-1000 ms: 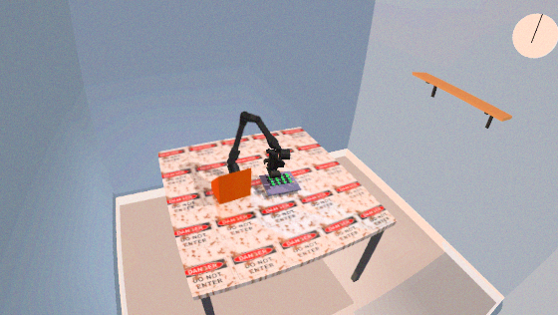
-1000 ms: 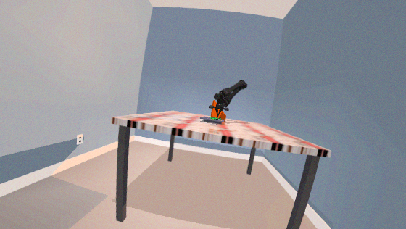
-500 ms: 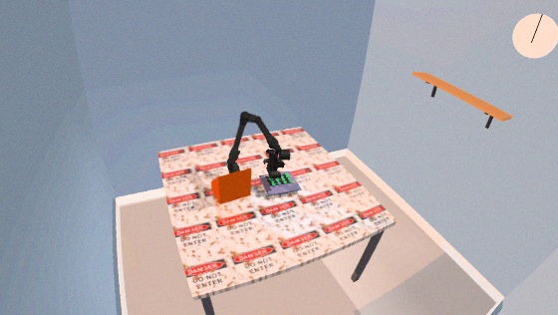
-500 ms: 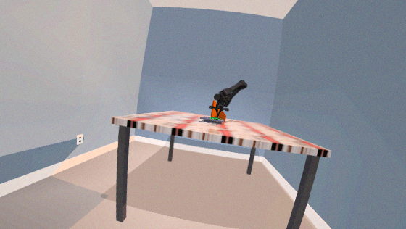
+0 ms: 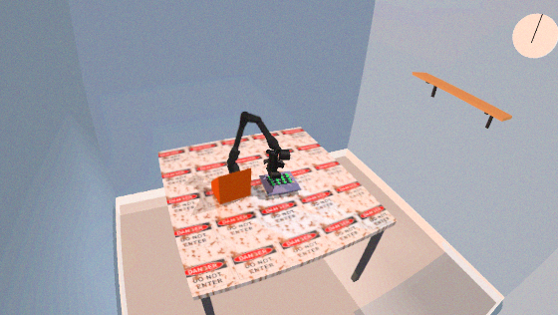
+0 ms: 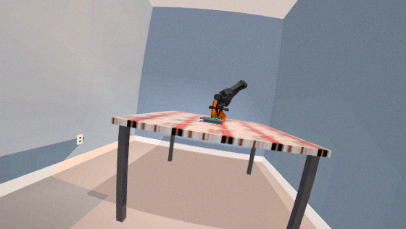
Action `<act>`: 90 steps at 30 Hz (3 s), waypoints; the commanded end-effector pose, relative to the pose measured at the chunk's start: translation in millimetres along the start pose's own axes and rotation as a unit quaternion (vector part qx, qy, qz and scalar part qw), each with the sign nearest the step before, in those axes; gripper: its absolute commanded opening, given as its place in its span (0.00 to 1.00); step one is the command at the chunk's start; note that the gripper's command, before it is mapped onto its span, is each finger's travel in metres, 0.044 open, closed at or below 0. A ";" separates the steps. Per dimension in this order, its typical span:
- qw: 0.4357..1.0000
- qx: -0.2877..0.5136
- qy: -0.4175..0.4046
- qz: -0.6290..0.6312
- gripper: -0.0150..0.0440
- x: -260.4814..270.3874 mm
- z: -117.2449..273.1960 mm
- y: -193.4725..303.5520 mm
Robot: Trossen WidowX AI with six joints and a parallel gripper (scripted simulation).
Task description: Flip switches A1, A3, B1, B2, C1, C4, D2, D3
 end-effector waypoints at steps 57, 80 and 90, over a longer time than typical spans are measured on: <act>1.000 -0.026 -0.003 -0.003 0.25 -27.0 14.8 20.7; 1.000 -0.026 -0.003 -0.003 0.25 -26.9 0.8 20.2; 1.000 -0.026 -0.003 -0.003 0.25 -26.9 0.2 20.2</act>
Point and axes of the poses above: the point midway between the two fingers, 35 mm back from their tips, its own z axis back along the fingers, its own x axis across the jaws, y = z × x, the point moved 2 cm from there along z, back along the fingers, and after that the axes turned 3 degrees about -z, right-handed, at the moved point
